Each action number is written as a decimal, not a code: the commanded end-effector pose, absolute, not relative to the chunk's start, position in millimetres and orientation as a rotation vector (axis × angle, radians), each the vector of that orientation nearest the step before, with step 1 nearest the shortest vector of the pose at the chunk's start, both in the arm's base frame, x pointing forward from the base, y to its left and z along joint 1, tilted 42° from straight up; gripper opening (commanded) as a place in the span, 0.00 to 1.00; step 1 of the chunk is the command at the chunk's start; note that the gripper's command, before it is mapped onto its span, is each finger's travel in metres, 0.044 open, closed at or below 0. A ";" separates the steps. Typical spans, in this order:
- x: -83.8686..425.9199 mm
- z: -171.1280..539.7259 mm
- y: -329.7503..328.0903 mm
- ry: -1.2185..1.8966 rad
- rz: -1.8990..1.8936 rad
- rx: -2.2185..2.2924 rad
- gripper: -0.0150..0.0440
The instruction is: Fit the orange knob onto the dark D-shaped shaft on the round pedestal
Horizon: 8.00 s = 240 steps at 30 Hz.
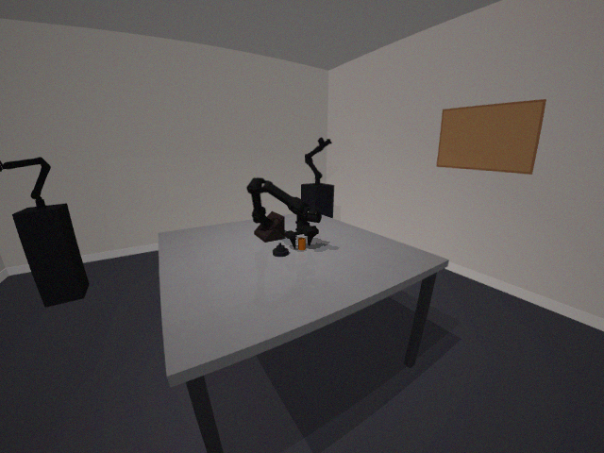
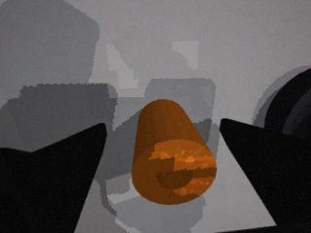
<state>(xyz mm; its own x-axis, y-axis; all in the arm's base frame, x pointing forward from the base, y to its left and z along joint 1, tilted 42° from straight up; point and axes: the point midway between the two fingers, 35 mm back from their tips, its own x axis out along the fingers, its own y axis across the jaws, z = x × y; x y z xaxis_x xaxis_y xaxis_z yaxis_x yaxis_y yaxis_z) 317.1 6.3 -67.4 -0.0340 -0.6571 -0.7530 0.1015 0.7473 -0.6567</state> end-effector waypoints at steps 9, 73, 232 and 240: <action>315.3 -69.7 5.0 1.495 -0.643 -0.490 0.56; 323.4 63.9 18.1 1.498 -0.630 -0.483 0.25; 311.4 64.9 -51.8 1.688 -0.165 -0.964 0.25; 308.1 66.8 -50.3 1.714 -0.061 -1.055 0.25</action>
